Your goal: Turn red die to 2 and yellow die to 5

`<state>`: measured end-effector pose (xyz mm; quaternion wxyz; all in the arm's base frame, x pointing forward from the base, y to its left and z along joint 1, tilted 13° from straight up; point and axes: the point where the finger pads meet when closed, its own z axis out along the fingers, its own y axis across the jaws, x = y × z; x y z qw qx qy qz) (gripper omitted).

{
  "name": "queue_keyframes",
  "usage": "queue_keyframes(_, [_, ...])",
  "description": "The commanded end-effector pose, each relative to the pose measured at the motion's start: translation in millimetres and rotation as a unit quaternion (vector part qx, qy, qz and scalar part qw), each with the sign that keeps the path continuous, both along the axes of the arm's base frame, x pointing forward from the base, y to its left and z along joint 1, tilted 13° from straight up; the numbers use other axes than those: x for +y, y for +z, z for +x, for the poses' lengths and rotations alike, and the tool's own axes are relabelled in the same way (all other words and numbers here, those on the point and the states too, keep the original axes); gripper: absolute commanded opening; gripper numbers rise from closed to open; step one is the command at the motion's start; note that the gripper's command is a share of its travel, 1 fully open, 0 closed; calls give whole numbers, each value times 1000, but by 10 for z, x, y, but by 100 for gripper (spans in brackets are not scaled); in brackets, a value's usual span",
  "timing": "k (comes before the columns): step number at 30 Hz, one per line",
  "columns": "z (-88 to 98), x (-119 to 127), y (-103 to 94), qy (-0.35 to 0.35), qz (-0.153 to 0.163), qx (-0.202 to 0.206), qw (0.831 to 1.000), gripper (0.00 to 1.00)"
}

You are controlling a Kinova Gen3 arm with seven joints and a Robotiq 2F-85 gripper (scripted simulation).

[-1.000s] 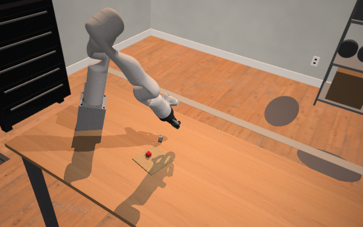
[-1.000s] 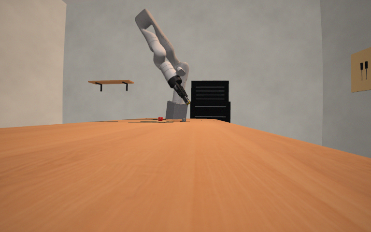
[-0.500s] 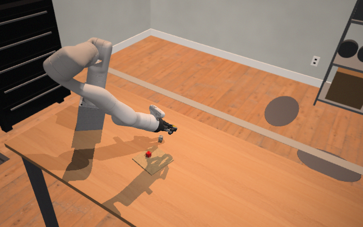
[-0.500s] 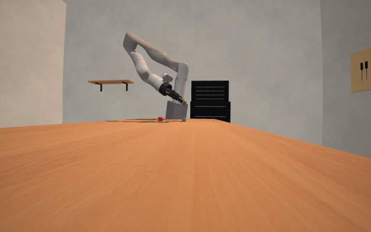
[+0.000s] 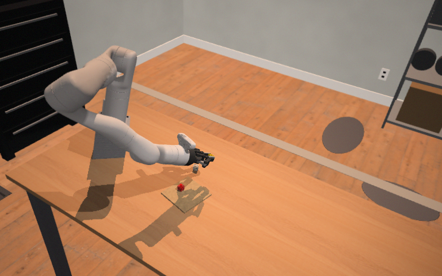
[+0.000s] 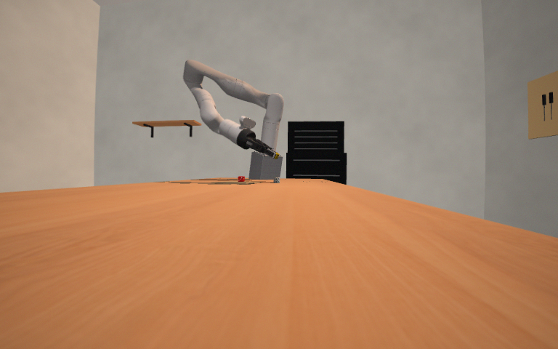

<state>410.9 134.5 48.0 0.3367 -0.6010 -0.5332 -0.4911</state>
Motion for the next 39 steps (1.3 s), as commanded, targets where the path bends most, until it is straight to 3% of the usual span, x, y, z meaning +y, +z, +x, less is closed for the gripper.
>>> queue_keyframes(1, [0, 1, -1, -1, 2, 1, 1000, 15])
queue_keyframes(12, [12, 13, -69, 1, 3, 3, 1000, 15])
queue_keyframes(31, [111, 112, -633, 1, 3, 3, 1000, 15])
queue_keyframes(39, [129, 130, -736, 1, 3, 3, 1000, 15])
